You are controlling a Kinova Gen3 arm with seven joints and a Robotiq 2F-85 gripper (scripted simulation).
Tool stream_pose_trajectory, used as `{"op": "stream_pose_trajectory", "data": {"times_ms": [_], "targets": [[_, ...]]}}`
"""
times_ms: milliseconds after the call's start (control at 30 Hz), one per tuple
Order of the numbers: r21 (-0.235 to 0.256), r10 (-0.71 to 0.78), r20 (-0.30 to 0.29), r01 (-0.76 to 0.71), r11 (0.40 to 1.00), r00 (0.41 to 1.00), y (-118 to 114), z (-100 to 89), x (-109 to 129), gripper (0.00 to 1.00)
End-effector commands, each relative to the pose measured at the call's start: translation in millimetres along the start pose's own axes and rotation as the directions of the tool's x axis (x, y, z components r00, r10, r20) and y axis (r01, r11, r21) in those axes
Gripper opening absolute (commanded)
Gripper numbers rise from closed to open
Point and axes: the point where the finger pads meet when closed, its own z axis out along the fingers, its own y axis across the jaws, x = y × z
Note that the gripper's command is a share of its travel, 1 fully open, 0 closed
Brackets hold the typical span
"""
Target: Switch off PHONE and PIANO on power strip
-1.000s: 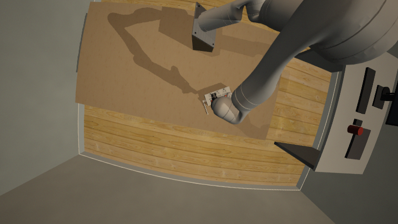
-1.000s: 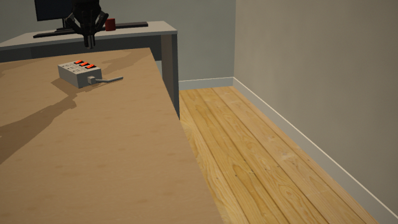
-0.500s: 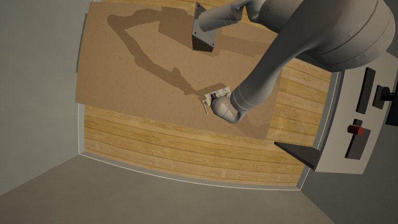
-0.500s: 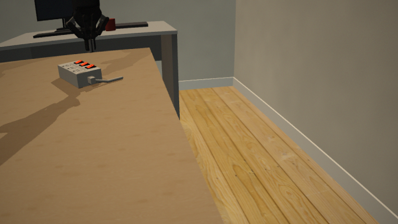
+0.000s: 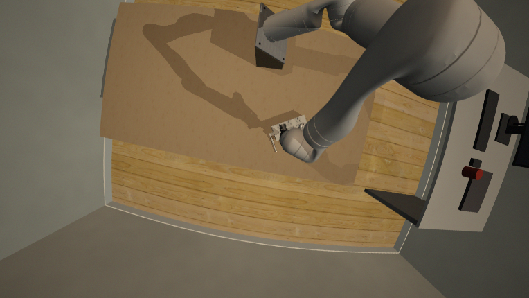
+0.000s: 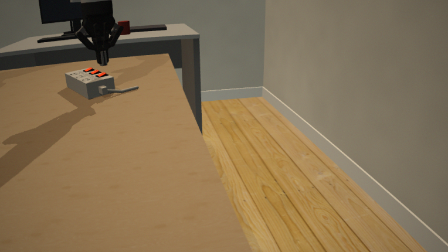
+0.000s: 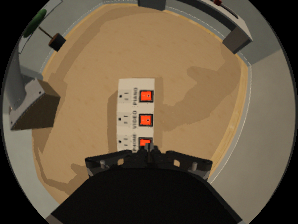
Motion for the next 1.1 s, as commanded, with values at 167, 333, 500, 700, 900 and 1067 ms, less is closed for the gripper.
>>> {"op": "stream_pose_trajectory", "data": {"times_ms": [167, 333, 500, 700, 900, 1067], "targets": [[0.003, 0.000, -0.004, 0.000, 1.000, 1.000, -0.6, 9.4, 1.2, 0.00], [0.003, 0.000, -0.004, 0.000, 1.000, 1.000, -0.6, 11.5, 1.2, 0.00], [0.003, 0.000, -0.004, 0.000, 1.000, 1.000, -0.6, 13.6, 1.3, 0.00], [0.003, 0.000, -0.004, 0.000, 1.000, 1.000, -0.6, 14.2, 1.3, 0.00], [0.003, 0.000, -0.004, 0.000, 1.000, 1.000, -0.6, 14.2, 1.3, 0.00], [0.003, 0.000, -0.004, 0.000, 1.000, 1.000, -0.6, 14.2, 1.3, 0.00]]}}
